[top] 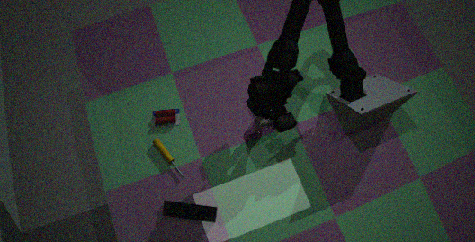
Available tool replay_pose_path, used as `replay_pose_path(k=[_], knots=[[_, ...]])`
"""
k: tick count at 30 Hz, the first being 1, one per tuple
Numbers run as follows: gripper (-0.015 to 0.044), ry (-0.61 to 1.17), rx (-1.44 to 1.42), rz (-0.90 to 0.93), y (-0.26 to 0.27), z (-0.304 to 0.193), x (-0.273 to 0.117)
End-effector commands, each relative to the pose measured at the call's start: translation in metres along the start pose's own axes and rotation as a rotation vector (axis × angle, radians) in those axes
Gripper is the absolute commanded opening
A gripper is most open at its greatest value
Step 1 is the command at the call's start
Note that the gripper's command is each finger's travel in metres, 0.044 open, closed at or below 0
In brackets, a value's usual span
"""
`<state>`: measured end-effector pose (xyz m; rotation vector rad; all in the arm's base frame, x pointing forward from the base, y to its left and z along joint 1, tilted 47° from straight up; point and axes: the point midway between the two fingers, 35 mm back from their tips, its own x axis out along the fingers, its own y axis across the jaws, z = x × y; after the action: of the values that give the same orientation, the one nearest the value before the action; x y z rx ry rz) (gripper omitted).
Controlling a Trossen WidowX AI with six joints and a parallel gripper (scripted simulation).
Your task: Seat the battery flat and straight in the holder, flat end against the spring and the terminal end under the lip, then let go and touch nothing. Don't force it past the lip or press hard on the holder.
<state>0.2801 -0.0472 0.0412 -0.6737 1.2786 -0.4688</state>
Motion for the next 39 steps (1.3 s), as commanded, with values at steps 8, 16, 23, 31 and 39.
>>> replay_pose_path(k=[8, 16, 23, 31, 39], knots=[[0.0066, -0.055, -0.004, 0.011, 0.001, -0.004, 0.005], [0.0066, -0.099, -0.007, 0.016, 0.001, -0.007, 0.008], [0.0066, -0.139, -0.009, 0.019, 0.001, -0.009, 0.010], [0.0066, -0.185, -0.013, 0.019, 0.001, -0.011, 0.012], [0.0066, -0.232, -0.016, 0.016, -0.001, -0.014, 0.014]])
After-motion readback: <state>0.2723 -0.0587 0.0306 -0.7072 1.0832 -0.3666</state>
